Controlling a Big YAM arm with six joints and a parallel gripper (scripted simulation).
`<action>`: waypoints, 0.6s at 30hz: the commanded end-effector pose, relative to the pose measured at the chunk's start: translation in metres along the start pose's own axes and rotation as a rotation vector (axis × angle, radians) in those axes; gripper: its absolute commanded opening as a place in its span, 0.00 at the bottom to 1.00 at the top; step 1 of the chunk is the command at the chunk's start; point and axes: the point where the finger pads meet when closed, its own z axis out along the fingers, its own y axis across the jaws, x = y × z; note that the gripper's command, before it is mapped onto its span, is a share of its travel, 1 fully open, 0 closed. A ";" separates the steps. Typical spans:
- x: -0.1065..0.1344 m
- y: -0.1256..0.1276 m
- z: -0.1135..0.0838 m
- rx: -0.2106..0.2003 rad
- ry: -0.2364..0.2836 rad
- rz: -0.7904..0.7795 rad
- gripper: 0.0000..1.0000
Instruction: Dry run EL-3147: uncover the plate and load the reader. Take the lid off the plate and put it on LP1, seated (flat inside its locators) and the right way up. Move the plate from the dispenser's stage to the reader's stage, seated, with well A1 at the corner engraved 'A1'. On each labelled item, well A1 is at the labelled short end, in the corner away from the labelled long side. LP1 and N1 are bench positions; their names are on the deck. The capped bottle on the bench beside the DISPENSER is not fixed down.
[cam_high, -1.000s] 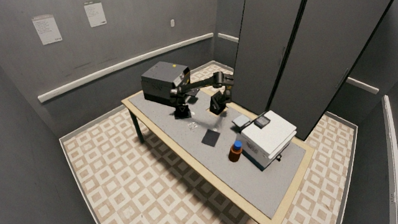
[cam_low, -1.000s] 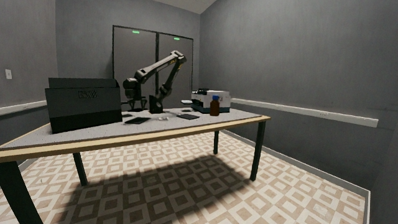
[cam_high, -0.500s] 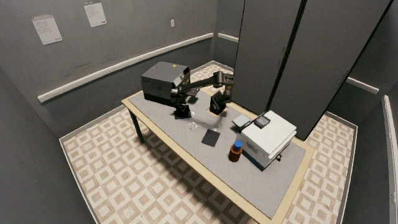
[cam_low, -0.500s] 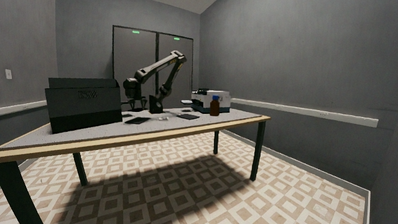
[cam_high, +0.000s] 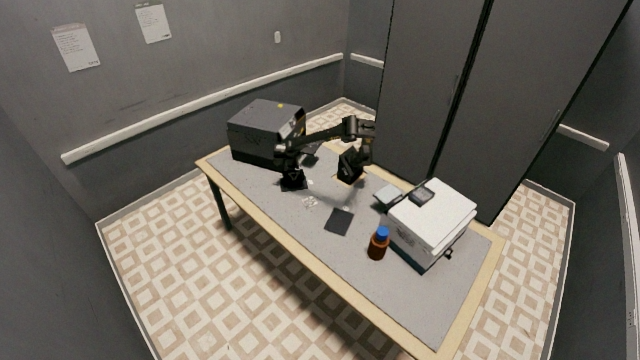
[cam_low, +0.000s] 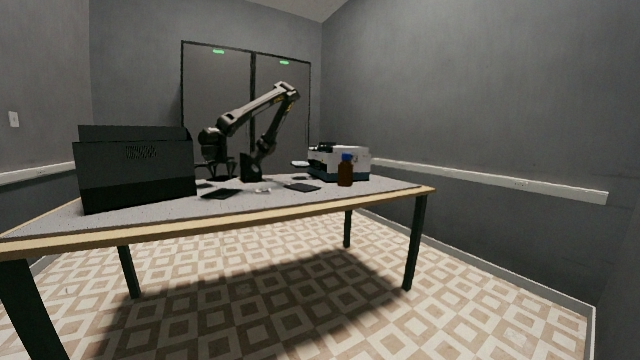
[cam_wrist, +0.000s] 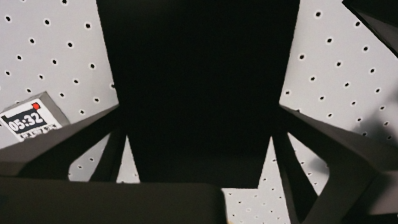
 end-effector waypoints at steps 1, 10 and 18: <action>-0.021 0.005 -0.004 0.011 -0.035 -0.020 0.85; -0.011 -0.001 -0.015 -0.004 -0.054 -0.027 0.85; -0.006 -0.002 -0.008 -0.008 -0.043 -0.009 0.85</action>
